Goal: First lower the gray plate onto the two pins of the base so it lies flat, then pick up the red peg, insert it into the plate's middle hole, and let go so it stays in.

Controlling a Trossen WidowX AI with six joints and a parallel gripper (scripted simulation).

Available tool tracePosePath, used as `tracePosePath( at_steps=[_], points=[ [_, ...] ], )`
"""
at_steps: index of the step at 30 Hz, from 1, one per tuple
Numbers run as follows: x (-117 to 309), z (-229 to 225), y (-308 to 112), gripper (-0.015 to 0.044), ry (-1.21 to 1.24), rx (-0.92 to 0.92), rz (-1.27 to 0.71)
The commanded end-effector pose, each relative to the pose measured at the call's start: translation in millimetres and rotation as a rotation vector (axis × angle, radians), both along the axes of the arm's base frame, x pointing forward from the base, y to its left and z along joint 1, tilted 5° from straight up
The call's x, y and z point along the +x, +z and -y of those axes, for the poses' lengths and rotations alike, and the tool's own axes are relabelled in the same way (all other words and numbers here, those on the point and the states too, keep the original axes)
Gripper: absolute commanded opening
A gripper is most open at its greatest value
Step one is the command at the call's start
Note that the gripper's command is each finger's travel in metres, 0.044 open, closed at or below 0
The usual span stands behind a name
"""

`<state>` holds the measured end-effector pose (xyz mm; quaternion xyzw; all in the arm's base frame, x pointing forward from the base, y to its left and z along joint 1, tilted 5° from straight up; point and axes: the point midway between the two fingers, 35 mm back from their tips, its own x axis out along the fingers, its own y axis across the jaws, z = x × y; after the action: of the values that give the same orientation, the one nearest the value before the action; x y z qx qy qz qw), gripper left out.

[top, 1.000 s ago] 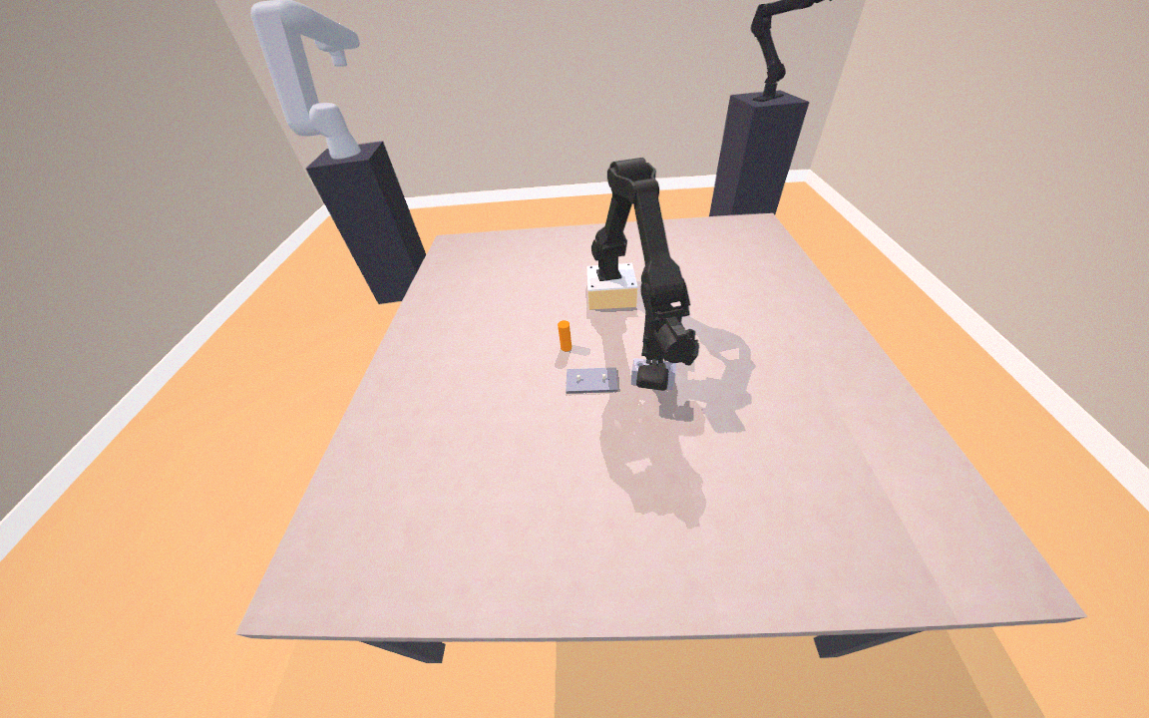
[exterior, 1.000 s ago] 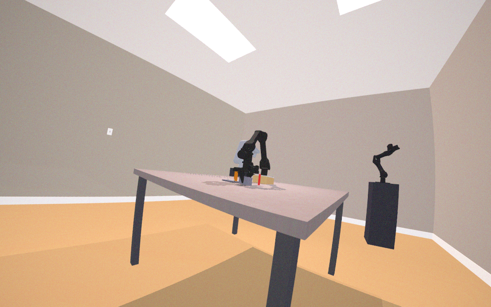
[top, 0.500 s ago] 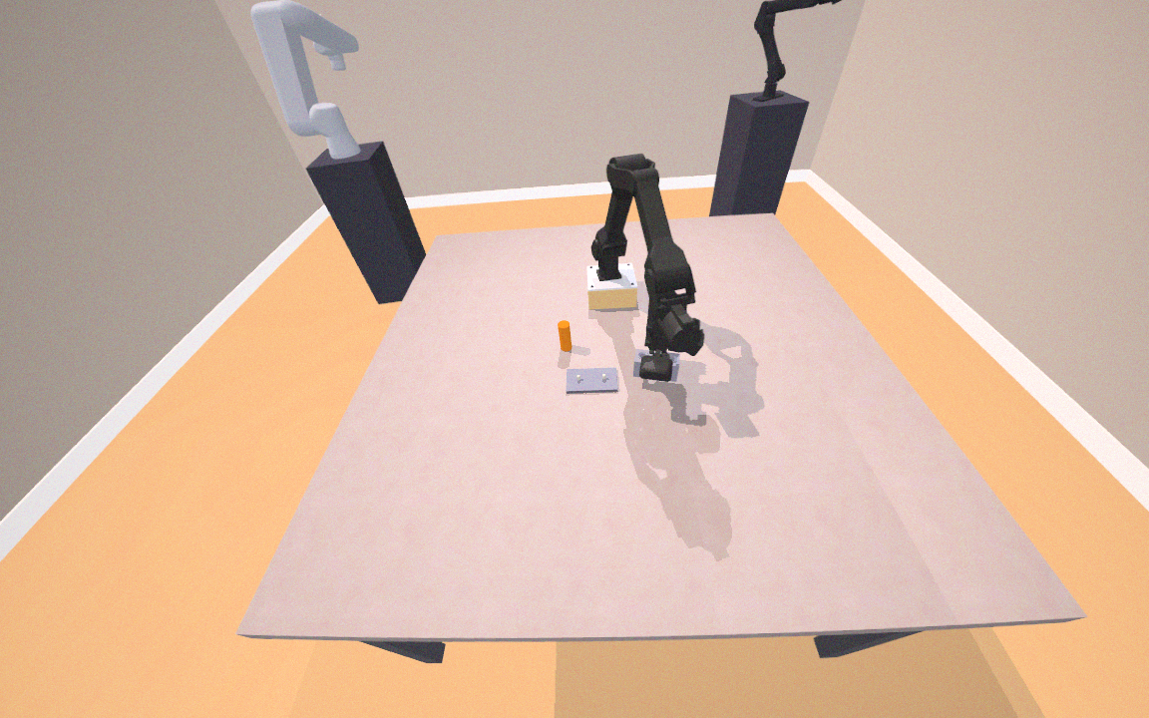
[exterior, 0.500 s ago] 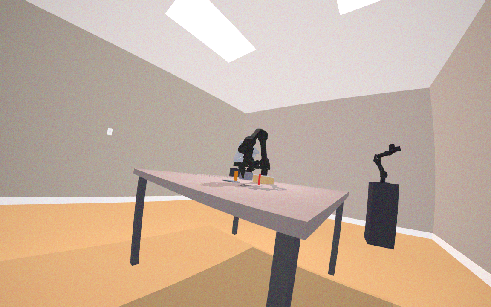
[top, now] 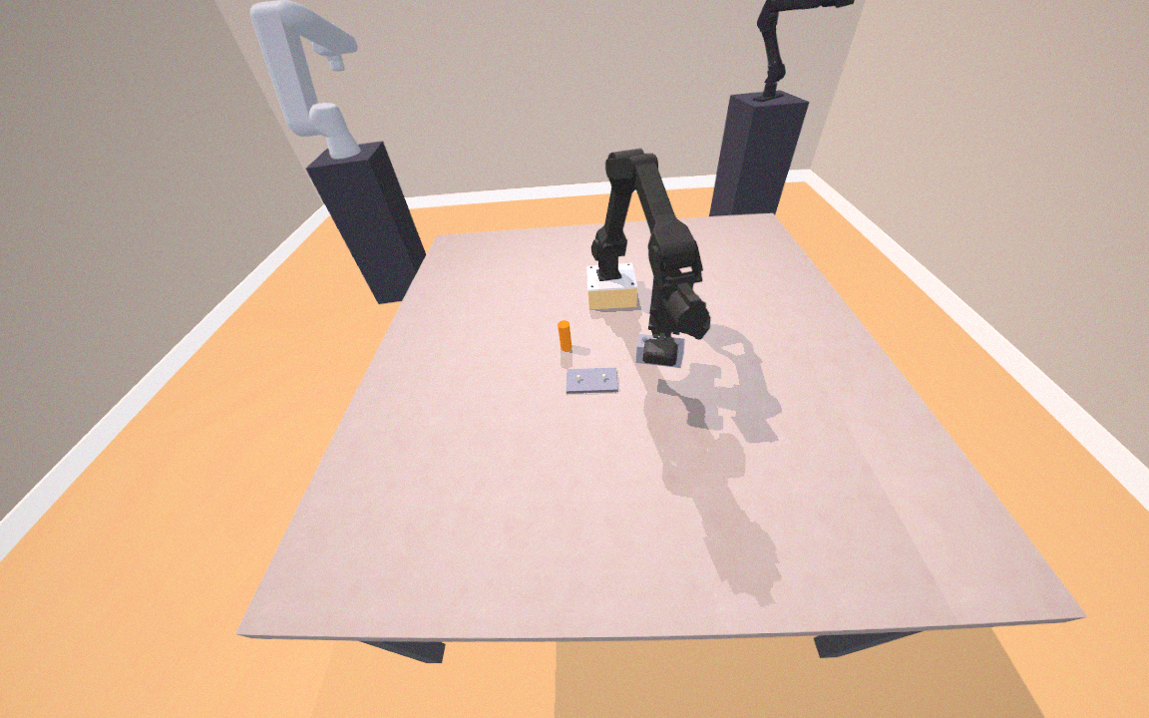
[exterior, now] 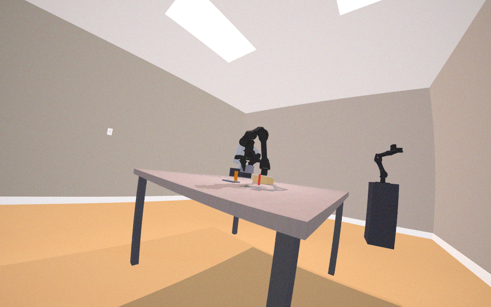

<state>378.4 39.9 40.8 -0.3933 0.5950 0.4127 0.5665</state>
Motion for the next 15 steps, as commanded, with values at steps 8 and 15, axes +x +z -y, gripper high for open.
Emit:
tracePosePath(
  at_steps=[8,15],
  points=[
    [0,-3,36,0.0,-0.004,0.005,0.008],
    [-2,-4,54,0.0,-0.004,0.006,0.008]
  ],
)
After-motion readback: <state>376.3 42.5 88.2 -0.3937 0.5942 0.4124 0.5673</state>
